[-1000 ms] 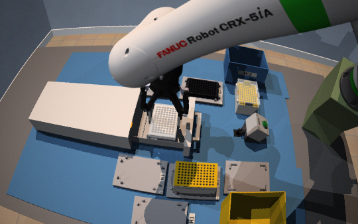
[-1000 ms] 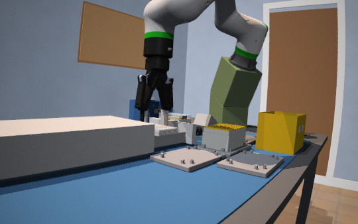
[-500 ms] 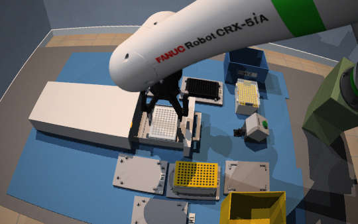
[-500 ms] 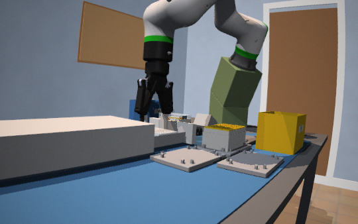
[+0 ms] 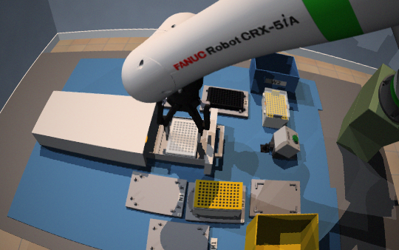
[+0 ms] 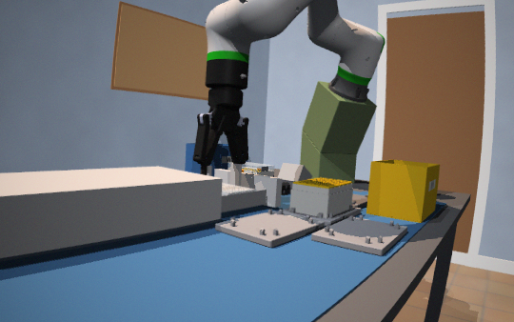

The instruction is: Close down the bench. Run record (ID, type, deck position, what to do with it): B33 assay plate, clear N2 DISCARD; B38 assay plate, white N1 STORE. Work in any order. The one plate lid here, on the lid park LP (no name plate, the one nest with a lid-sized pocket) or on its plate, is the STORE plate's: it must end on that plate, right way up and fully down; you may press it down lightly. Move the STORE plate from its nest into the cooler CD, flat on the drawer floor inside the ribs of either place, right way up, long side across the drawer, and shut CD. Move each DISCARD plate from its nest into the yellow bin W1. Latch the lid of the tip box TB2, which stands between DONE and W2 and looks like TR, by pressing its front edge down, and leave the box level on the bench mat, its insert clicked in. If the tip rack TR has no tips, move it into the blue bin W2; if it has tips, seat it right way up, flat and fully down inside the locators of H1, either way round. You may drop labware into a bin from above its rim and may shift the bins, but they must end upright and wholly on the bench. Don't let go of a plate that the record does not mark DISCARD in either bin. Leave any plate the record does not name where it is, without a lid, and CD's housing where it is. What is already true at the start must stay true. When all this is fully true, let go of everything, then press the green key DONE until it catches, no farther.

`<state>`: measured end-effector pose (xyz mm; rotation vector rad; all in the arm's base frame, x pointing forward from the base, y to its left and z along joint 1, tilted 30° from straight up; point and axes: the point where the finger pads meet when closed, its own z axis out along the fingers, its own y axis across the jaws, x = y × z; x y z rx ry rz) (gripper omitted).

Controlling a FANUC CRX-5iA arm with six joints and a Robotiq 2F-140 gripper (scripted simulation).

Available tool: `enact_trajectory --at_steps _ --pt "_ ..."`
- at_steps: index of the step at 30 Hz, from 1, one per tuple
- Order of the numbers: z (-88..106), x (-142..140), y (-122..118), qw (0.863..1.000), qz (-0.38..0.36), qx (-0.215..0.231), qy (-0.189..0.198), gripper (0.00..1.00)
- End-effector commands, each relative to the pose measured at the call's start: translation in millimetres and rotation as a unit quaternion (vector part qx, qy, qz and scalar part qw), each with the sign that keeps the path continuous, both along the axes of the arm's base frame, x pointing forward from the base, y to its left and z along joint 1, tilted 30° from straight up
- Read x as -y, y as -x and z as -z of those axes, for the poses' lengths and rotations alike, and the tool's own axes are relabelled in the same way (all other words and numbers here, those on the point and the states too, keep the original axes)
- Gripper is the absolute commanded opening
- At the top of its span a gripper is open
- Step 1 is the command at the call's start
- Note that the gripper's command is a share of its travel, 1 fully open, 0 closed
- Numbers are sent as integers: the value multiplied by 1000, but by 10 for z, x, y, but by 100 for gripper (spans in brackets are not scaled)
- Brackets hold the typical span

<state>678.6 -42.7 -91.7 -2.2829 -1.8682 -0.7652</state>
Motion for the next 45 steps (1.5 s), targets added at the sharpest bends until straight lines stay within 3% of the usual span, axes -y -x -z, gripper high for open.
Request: enact_trajectory --at_steps 1,45 --pt "-2 2 -1 1000 0 0 0 0" --pt "42 -17 -17 1000 0 0 0 0"
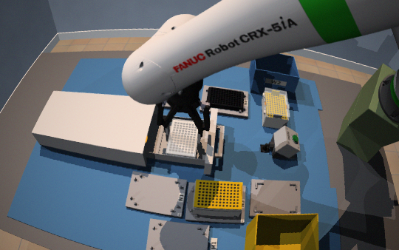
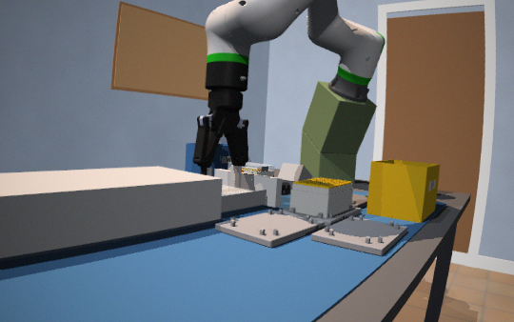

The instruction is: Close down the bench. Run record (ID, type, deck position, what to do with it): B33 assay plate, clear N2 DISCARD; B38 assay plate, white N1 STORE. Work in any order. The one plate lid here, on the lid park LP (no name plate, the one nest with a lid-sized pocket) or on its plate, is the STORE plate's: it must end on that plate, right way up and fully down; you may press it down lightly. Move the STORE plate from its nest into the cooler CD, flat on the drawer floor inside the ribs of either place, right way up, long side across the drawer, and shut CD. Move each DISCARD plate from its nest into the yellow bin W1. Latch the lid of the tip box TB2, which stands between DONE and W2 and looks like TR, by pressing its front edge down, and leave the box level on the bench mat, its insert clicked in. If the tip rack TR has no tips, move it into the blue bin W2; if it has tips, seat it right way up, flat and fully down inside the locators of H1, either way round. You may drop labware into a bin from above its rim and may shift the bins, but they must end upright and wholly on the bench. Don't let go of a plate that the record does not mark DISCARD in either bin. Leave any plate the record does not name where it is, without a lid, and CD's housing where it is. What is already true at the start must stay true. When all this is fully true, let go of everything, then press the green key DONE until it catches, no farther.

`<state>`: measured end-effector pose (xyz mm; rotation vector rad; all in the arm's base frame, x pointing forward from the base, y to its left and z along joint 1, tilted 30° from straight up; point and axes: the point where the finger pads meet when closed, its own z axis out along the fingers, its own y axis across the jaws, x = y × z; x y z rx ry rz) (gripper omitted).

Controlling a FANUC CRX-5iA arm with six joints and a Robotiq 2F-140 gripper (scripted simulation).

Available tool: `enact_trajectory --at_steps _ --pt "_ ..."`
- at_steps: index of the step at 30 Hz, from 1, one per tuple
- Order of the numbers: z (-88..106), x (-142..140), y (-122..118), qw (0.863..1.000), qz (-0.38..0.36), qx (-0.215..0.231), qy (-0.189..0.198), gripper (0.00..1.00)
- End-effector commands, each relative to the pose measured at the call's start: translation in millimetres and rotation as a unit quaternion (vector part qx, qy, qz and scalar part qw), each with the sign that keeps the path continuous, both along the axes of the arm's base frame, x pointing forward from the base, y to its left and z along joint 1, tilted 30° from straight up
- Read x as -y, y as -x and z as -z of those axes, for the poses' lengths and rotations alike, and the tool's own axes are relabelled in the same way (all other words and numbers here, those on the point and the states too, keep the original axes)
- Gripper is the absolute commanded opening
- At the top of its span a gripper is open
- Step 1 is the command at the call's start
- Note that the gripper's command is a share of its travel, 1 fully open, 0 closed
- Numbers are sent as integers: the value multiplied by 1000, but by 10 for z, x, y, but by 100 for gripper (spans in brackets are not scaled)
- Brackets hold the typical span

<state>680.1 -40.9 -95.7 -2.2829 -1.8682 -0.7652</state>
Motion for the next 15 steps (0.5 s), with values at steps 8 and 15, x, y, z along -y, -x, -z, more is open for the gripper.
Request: enact_trajectory --at_steps 8,15 --pt "22 -8 -10 1000 0 0 0 0" --pt "42 -17 -17 1000 0 0 0 0"
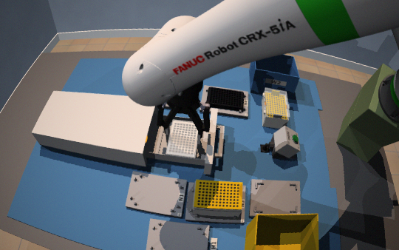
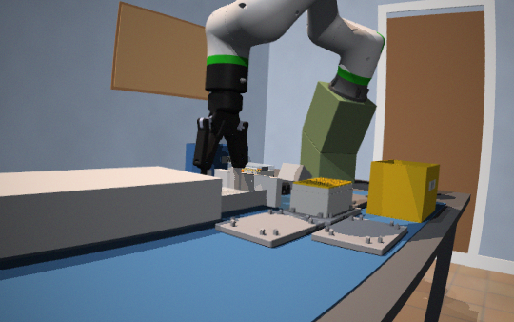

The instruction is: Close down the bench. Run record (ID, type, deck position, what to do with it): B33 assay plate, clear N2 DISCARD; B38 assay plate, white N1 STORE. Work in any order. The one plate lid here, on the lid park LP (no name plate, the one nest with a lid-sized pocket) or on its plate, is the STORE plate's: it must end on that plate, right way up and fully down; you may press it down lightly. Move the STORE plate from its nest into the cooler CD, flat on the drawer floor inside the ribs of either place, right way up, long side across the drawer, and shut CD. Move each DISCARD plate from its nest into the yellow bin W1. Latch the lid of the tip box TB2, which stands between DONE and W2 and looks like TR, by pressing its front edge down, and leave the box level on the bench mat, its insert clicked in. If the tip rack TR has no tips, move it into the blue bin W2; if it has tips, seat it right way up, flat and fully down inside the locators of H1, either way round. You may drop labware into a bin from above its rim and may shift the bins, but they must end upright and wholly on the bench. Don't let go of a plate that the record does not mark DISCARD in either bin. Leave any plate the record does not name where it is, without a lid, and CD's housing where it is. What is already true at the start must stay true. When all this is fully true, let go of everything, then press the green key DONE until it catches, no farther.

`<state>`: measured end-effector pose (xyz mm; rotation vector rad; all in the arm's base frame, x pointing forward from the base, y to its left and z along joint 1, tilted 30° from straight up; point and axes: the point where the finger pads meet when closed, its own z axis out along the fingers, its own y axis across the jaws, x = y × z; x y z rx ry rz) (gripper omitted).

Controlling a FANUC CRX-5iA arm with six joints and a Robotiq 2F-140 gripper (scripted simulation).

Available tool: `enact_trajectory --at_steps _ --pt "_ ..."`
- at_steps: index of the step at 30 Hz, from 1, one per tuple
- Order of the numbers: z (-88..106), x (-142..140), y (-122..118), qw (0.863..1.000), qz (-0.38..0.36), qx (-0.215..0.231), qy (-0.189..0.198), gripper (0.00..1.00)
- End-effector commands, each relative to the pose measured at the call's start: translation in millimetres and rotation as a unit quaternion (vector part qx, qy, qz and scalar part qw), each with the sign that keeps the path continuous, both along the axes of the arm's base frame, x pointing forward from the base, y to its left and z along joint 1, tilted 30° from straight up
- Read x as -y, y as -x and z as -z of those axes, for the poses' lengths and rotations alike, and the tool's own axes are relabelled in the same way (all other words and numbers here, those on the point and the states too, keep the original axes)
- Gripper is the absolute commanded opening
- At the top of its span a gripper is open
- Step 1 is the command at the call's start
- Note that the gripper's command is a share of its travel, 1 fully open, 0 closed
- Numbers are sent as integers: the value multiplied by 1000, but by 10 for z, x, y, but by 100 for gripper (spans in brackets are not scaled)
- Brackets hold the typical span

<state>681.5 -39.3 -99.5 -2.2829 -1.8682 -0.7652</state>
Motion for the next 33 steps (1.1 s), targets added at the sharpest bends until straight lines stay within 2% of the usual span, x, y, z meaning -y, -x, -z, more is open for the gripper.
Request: enact_trajectory --at_steps 1,33 --pt "8 -2 -5 1000 0 0 0 0" --pt "45 -12 -48 1000 0 0 0 0"
